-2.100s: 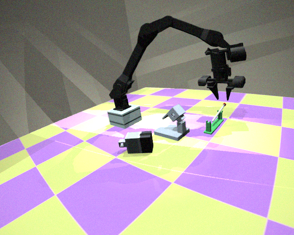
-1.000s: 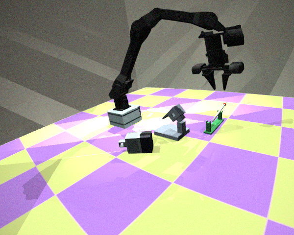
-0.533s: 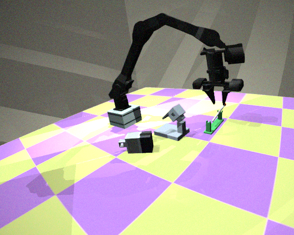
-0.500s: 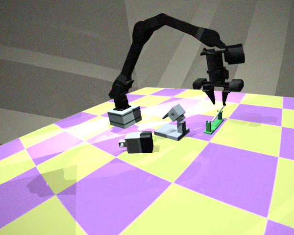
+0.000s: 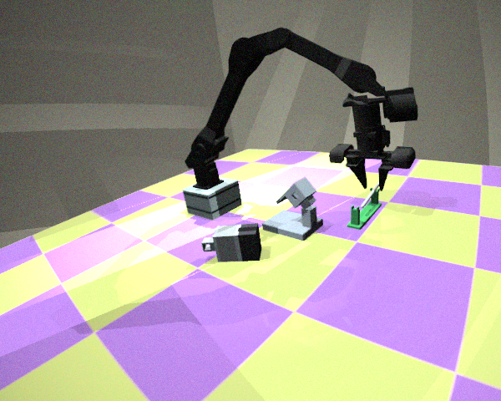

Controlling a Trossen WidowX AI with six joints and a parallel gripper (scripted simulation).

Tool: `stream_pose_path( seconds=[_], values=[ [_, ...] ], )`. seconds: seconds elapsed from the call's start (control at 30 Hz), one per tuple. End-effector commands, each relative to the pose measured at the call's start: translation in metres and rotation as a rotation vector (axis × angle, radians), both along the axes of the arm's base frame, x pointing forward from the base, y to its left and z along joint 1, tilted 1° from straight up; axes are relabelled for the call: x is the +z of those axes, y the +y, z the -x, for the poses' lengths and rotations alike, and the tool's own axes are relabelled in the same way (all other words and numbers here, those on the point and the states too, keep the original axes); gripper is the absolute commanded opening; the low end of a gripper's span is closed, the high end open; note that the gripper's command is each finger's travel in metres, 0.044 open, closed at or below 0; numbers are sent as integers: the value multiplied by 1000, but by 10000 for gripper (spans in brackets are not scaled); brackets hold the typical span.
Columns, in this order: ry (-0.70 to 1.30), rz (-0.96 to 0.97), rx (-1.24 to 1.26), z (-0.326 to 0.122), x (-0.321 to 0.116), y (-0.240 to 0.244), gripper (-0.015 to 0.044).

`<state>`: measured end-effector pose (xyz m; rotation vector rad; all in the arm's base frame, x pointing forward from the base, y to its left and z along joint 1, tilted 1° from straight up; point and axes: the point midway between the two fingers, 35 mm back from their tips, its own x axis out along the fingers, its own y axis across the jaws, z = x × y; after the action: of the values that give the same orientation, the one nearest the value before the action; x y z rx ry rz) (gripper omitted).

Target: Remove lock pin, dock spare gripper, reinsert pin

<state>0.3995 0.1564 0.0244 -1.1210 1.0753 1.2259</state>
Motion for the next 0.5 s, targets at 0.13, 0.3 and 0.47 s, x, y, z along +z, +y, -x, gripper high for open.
stream_pose_path(
  seconds=[0.13, 0.3, 0.47],
  values=[
    [12, 9, 4, 2, -19, -2, 180],
    [12, 9, 4, 2, -27, -2, 180],
    [12, 10, 4, 3, -34, -3, 180]
  ],
)
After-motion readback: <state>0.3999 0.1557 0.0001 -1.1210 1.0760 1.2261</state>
